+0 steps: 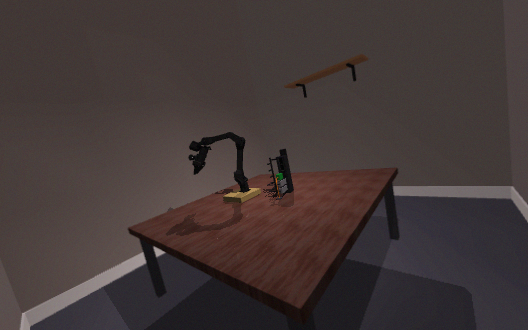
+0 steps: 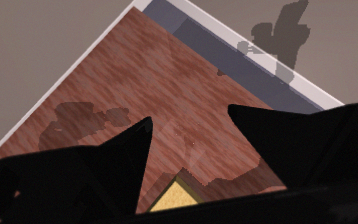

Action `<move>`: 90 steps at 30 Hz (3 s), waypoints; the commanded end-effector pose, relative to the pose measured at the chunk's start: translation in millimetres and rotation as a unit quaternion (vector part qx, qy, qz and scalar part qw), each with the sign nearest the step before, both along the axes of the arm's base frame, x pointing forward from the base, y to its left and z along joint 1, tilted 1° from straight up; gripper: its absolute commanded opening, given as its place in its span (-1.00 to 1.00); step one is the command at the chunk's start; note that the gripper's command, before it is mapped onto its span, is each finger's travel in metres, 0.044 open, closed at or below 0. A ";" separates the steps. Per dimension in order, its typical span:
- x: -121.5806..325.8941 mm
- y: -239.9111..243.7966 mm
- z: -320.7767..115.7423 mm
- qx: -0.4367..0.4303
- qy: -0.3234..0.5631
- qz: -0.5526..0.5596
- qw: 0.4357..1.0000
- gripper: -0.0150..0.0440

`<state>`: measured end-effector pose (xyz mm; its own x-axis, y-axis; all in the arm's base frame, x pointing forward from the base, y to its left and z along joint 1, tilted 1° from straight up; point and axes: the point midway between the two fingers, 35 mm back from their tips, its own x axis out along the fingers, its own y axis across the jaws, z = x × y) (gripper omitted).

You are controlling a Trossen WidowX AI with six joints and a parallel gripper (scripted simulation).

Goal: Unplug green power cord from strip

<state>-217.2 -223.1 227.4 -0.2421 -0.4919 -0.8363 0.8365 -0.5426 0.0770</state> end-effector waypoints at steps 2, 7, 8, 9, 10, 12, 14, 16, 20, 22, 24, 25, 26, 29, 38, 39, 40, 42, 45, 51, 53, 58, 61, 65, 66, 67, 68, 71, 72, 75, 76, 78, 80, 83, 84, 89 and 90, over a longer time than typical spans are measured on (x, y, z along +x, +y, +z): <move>7.1 -6.7 -0.9 0.000 -0.007 0.007 1.000 0.69; 64.4 -48.2 -7.1 0.009 -0.053 0.054 0.997 0.24; 77.3 -55.1 -8.3 0.012 -0.062 0.064 0.996 0.15; 90.6 -61.4 -9.6 0.016 -0.070 0.073 0.995 0.06; 104.2 -67.0 -10.8 0.020 -0.079 0.083 0.993 0.05; 131.9 -76.0 -13.3 0.030 -0.091 0.102 0.990 0.05; 160.3 -82.4 -15.7 0.042 -0.102 0.121 0.986 0.05; 189.2 -86.1 -18.1 0.055 -0.112 0.140 0.982 0.05; 247.2 -85.1 -22.8 0.082 -0.126 0.176 0.973 0.05; 277.6 -81.4 -24.4 0.089 -0.133 0.203 0.966 0.05; 305.6 -75.3 -26.0 0.097 -0.140 0.227 0.959 0.05; 316.1 -72.3 -26.5 0.100 -0.143 0.236 0.956 0.05; 324.0 -69.8 -27.1 0.103 -0.144 0.242 0.954 0.05; 354.4 -58.4 -30.6 0.123 -0.147 0.259 0.947 0.05; 462.2 16.1 -45.0 0.189 -0.129 0.343 0.911 0.05; 472.2 27.2 -46.7 0.195 -0.125 0.352 0.907 0.05; 480.6 37.8 -48.1 0.202 -0.122 0.358 0.903 0.05; 497.2 62.7 -51.3 0.218 -0.113 0.367 0.897 0.05; 518.0 103.6 -56.1 0.239 -0.097 0.381 0.888 0.05; 540.9 191.0 -65.5 0.266 -0.053 0.412 0.870 0.05; 542.8 217.5 -68.2 0.271 -0.039 0.422 0.864 0.05; 542.3 246.0 -71.1 0.276 -0.025 0.423 0.863 0.05; 542.0 244.2 -71.1 0.276 -0.025 0.423 0.863 0.05; 541.2 247.8 -71.2 0.276 -0.025 0.423 0.863 0.05; 540.8 249.3 -71.2 0.276 -0.025 0.423 0.863 0.05; 540.5 250.9 -71.2 0.276 -0.025 0.423 0.863 0.05; 540.1 252.4 -71.2 0.276 -0.025 0.423 0.863 0.05; 538.9 257.2 -71.3 0.276 -0.025 0.423 0.863 0.05; 538.5 258.8 -71.3 0.276 -0.025 0.423 0.862 0.05; 537.2 263.5 -71.4 0.277 -0.026 0.423 0.862 0.05; 536.8 265.1 -71.4 0.277 -0.026 0.423 0.862 0.05; 535.9 268.2 -71.5 0.277 -0.026 0.423 0.862 0.05; 534.9 271.3 -71.5 0.277 -0.026 0.423 0.862 0.05; 533.4 276.0 -71.6 0.277 -0.026 0.423 0.862 0.05; 532.9 277.5 -71.6 0.277 -0.026 0.423 0.862 0.05; 530.7 284.1 -71.7 0.278 -0.026 0.423 0.862 0.05; 530.7 284.1 -72.0 0.278 -0.026 0.423 0.862 0.05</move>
